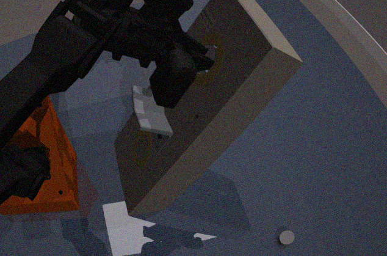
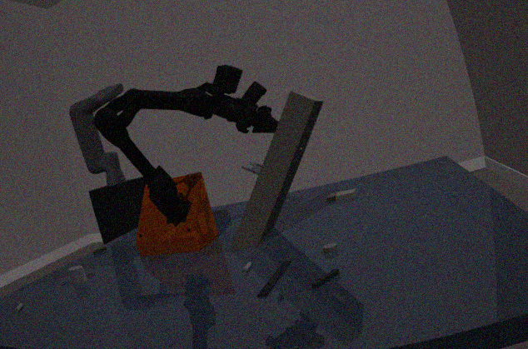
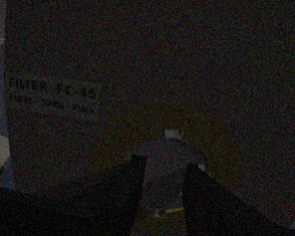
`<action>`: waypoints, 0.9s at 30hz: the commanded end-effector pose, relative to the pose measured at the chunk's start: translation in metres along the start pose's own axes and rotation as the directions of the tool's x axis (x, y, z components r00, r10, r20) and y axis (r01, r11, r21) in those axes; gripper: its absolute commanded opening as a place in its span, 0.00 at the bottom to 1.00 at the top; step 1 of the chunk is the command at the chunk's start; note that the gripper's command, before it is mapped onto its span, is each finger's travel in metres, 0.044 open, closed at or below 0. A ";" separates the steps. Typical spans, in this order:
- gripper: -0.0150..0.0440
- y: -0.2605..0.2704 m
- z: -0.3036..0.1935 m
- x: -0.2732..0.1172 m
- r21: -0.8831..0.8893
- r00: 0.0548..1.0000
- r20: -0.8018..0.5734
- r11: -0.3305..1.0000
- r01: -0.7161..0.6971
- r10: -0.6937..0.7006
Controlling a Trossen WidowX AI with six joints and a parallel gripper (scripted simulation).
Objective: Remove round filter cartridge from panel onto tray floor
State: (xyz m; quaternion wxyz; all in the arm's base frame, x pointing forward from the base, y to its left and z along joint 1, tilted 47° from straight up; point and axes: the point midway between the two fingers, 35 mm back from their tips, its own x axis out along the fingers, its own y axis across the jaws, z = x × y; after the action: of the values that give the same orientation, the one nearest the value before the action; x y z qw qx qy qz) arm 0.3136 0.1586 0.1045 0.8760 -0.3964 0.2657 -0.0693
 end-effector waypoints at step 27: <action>0.25 0.000 -0.002 0.009 0.604 1.000 -0.009 0.797 0.000 0.007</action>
State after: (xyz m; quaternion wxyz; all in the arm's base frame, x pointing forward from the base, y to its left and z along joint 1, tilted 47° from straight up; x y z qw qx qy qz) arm 0.3143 0.1582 0.1045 0.9510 -0.1462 0.2345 -0.1385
